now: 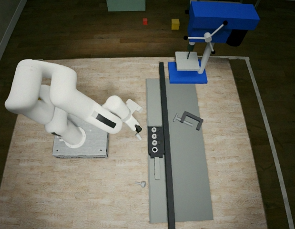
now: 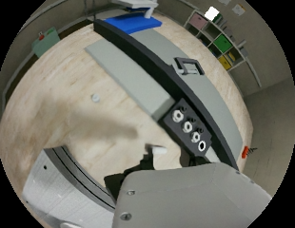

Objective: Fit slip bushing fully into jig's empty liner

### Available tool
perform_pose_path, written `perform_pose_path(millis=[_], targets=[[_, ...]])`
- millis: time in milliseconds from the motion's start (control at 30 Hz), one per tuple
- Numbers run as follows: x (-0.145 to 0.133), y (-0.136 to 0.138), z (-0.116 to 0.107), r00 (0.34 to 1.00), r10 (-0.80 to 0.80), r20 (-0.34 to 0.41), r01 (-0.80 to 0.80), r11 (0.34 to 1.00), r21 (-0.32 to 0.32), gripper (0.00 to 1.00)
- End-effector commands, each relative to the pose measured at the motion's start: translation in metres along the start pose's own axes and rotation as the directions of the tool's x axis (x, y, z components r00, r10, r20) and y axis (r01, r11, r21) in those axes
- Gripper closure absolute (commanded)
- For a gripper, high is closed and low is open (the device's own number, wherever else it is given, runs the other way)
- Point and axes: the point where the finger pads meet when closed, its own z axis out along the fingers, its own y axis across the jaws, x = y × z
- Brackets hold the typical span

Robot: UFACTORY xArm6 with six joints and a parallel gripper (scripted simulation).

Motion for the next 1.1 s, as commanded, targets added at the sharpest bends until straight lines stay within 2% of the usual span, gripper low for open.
perform_pose_path(millis=[0, 667, 1067], targets=[[0.0011, 0.0006, -0.0004, 1.0, 0.004, -0.003, -0.004, 1.0, -0.006, 0.47], [0.0005, -0.0054, 0.0006, 0.989, 0.146, -0.002, -0.146, 0.987, -0.059, 0.47], [0.0001, -0.0051, 0.0017, 0.95, 0.307, -0.05, -0.311, 0.942, -0.127, 0.47]])
